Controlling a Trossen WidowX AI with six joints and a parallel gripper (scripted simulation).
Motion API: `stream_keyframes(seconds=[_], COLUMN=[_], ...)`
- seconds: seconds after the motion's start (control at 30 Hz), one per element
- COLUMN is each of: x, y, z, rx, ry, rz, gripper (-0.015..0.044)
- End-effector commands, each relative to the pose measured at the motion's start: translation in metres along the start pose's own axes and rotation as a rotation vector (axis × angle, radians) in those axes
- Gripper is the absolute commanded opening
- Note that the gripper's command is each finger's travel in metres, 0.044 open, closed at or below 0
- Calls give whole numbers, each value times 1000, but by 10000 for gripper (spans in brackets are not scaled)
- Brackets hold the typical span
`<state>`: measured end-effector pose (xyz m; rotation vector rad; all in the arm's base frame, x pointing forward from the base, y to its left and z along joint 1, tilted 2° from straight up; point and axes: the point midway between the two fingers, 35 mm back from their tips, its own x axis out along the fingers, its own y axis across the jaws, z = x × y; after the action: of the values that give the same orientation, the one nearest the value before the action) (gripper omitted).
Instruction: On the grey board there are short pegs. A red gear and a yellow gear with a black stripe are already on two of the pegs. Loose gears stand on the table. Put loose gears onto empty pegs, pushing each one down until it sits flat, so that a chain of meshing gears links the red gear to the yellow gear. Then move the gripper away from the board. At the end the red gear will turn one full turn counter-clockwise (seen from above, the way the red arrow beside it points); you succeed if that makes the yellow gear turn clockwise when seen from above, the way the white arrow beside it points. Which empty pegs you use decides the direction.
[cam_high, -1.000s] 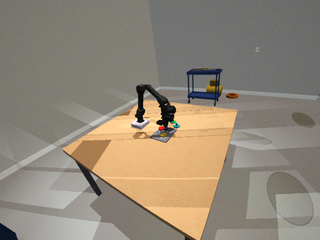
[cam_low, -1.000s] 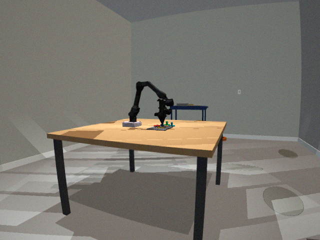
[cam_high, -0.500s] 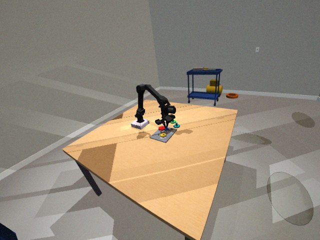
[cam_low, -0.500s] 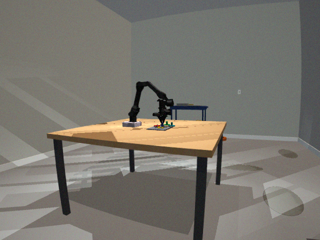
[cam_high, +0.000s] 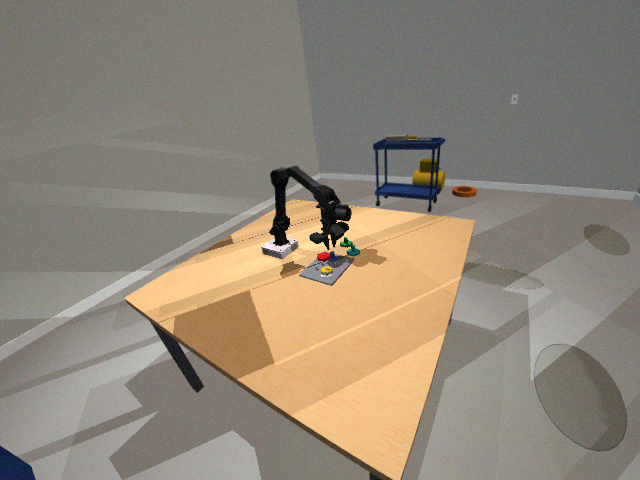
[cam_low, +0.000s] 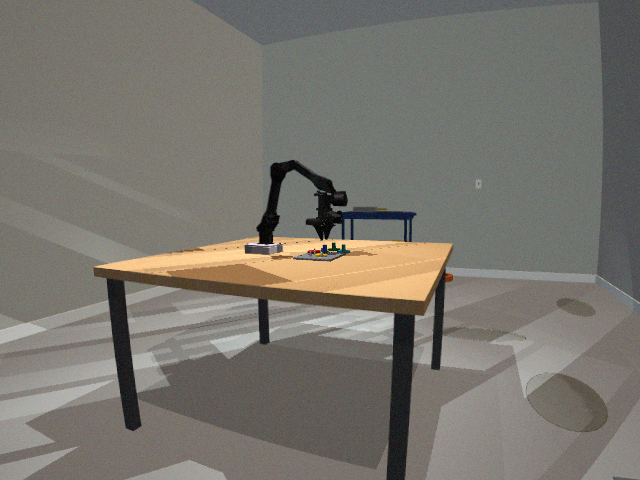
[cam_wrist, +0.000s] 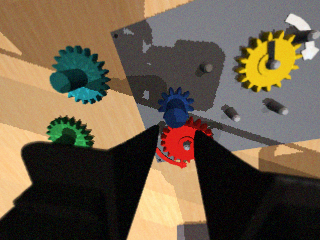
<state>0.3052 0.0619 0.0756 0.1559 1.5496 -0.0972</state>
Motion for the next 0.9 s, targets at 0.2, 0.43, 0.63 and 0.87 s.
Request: stream_keyframes(seconds=[0.2, 0.43, 0.63, 0.87], x=[-11, -12, -12, -12], y=[22, 68, 108, 113], z=[9, 18, 20, 20], rx=[-386, -1161, -1801, -1872], ry=[-16, -22, -28, -29], rz=[4, 1, -4, -5], gripper=[271, 440, 440, 440])
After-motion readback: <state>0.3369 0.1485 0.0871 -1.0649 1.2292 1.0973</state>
